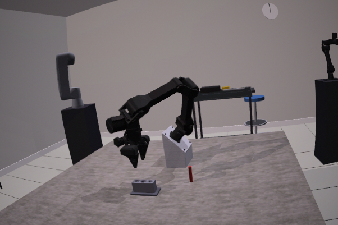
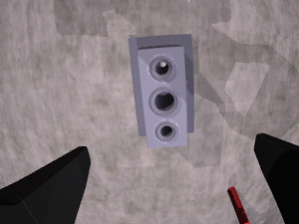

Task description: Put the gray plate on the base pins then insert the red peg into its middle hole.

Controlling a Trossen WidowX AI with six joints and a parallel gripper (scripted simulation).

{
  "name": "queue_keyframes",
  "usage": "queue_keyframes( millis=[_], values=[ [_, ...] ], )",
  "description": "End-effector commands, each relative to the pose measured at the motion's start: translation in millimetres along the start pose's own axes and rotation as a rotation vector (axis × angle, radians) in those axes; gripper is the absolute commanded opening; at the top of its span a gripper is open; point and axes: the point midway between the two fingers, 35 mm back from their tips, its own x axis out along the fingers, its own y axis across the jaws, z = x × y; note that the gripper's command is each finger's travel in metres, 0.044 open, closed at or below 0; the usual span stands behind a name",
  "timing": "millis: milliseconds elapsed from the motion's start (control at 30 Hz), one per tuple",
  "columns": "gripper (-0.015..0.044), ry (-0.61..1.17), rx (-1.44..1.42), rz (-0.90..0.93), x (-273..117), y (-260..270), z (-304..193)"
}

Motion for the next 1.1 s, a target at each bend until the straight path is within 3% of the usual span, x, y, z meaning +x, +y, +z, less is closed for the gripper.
queue_keyframes(
  millis=[0,467,667,767,1067],
  values=[
    [0.0440,-0.003,-0.067,-0.007,-5.0,-5.7,-33.5],
    [0.0440,0.008,-0.428,-0.007,-2.9,-94.1,-181.4],
    [0.0440,0.011,-0.454,-0.009,1.3,-105.9,-187.4],
    [0.0440,0.012,-0.454,-0.009,28.8,-106.3,-187.9],
    [0.0440,0.013,-0.455,-0.008,46.4,-106.6,-186.9]
  ],
)
